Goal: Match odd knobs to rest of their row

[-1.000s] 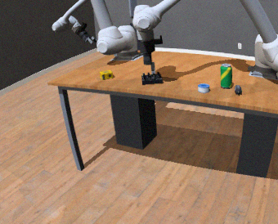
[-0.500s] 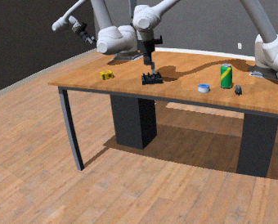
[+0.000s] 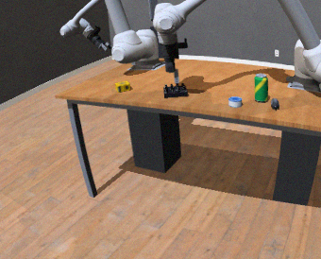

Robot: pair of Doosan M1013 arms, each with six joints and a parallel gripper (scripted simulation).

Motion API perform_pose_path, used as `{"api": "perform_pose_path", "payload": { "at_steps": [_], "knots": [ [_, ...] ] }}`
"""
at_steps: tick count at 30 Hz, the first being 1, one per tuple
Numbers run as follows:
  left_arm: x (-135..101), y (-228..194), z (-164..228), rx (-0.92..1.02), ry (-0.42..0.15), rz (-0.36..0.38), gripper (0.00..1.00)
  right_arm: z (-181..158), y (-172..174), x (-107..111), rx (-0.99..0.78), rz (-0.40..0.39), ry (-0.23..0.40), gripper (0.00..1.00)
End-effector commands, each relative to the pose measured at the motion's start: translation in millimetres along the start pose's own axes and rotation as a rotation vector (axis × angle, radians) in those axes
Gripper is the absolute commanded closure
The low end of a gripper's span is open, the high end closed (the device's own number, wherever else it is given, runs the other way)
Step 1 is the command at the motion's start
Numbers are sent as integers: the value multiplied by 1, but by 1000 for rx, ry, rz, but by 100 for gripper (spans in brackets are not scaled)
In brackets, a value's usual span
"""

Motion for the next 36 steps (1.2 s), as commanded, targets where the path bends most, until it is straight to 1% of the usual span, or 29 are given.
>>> {"api": "perform_pose_path", "payload": {
  "at_steps": [1,4,6,17,19,22,25,32,34,36],
  "knots": [
    [8,0,0,0,0,-1,54,0,0,0,0,-1,0,0],
    [20,0,0,0,0,-1,54,0,0,0,0,-1,0,0],
    [24,0,0,0,0,-1,54,0,0,0,0,-1,0,0],
    [25,0,0,13,0,-1,54,0,0,0,0,-1,0,0],
    [25,-1,-1,40,0,-1,54,0,0,0,0,-1,0,0],
    [26,-2,-2,123,0,-1,54,0,0,0,0,-1,0,0],
    [27,-4,-5,258,0,-1,54,0,0,0,0,-1,0,0],
    [29,-7,-9,499,0,-1,54,0,0,0,0,-1,0,0],
    [29,-7,-9,499,0,-1,54,0,0,0,0,-1,0,0],
    [30,-8,-11,625,0,-1,54,0,0,0,0,-1,0,0]
  ]
}}
Point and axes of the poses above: on each arm, the point where the finger pads meet when closed, its own x axis back along the fingers, its own z axis across the jaws, y = z × x, the point moved 1 cm from there along x, back along the fingers, and after that the axes turned 10 degrees about x, right-handed, at the moved point
